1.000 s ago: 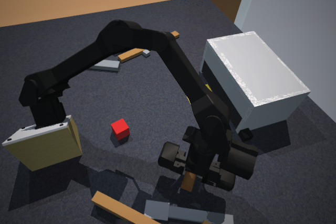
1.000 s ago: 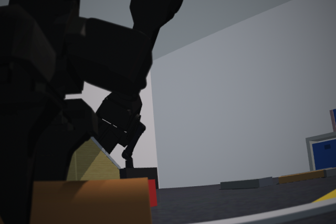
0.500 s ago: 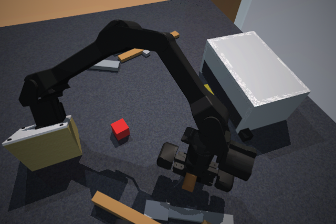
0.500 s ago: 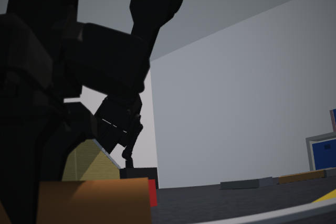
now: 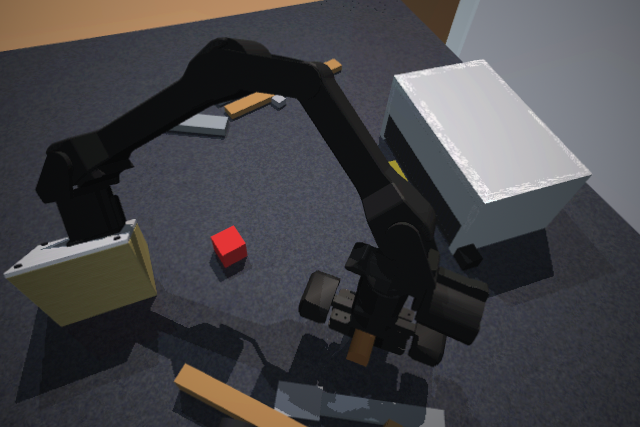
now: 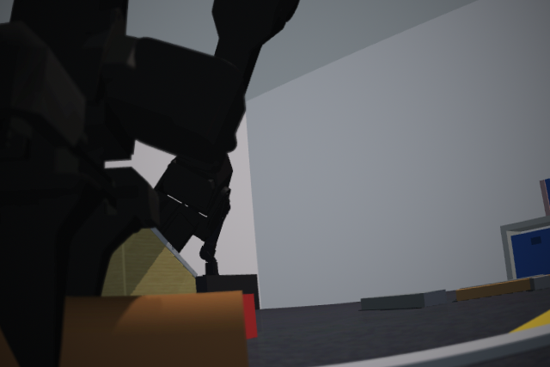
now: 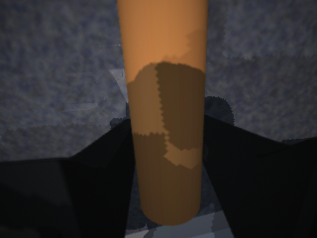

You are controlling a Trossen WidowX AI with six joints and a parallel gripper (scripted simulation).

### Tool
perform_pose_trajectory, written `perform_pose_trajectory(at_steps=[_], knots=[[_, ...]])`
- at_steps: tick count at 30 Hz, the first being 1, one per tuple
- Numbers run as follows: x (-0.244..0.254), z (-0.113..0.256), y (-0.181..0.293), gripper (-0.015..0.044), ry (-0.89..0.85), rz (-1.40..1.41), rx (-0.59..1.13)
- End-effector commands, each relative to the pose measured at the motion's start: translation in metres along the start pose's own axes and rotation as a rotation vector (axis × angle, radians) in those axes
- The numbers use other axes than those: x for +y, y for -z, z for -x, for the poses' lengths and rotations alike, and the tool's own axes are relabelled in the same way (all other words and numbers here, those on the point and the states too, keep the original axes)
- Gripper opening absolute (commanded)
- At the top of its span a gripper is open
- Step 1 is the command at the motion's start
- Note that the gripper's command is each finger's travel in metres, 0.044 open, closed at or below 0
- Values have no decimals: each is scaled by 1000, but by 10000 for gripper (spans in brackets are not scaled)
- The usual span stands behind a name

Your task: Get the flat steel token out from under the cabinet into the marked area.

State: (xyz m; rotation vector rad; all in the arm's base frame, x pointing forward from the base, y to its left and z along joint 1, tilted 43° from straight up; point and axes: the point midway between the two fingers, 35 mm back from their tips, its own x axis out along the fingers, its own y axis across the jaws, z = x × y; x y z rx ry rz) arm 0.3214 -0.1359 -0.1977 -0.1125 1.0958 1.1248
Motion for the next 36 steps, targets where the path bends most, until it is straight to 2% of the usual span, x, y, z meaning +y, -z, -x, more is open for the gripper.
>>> perform_pose_trajectory(at_steps=[1,13,36], knots=[[-1,0,0,0,2,-13,0],[0,4,4,0,0,-4,-5],[1,5,52,0,3,-4,-1]])
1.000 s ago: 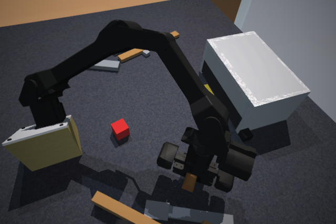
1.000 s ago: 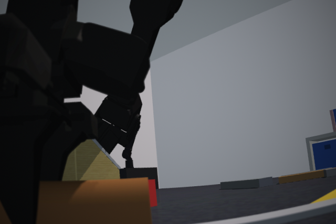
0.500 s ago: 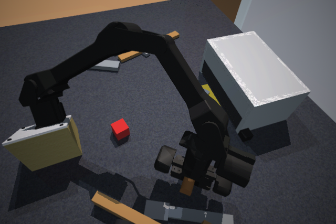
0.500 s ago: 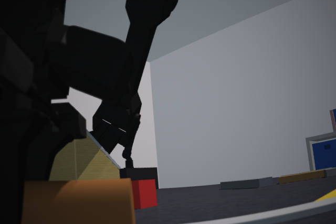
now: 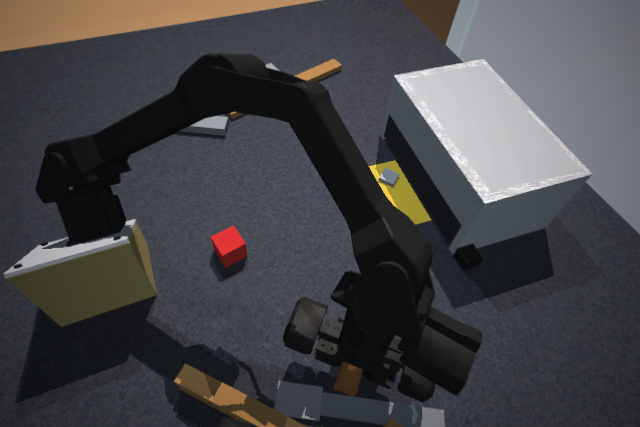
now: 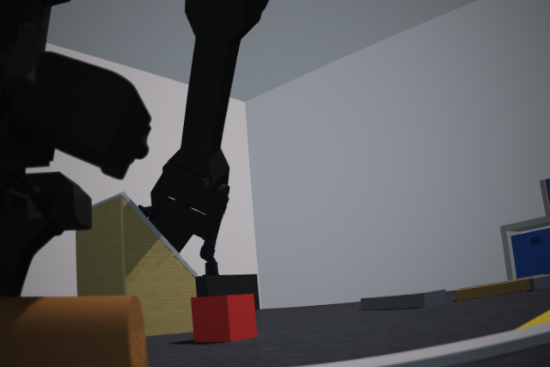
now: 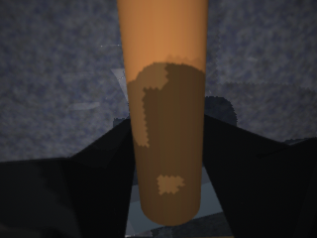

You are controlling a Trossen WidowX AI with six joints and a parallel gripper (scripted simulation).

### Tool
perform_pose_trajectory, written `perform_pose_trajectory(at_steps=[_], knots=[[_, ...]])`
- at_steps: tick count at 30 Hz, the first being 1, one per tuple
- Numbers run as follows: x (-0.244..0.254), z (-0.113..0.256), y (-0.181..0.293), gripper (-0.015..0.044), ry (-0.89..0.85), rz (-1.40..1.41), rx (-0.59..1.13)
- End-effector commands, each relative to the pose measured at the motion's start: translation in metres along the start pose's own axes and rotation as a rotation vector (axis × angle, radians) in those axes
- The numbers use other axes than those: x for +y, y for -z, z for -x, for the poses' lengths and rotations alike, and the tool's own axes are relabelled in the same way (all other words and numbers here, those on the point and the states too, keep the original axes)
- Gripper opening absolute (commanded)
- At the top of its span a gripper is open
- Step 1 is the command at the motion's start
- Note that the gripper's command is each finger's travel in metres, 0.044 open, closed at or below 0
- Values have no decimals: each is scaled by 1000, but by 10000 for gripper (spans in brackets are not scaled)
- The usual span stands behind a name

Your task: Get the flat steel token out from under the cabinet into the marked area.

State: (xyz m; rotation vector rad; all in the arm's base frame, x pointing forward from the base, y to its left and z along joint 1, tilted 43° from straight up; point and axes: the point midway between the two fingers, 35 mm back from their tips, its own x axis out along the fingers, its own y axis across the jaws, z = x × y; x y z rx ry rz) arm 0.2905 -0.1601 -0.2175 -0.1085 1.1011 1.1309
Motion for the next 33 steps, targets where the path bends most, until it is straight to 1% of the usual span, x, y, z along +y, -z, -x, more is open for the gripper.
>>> perform_pose_trajectory(at_steps=[1,7,8,19,21,24,29,31,33], knots=[[-3,4,10,0,11,-2,-4],[-3,2,18,0,11,-2,-4],[-1,0,10,26,0,4,-3],[-1,0,10,315,0,4,-3],[-1,6,10,368,1,4,-3],[-3,29,11,440,4,3,-2],[-1,91,13,440,11,2,0],[0,101,13,440,11,2,0],[0,101,13,440,11,2,0]])
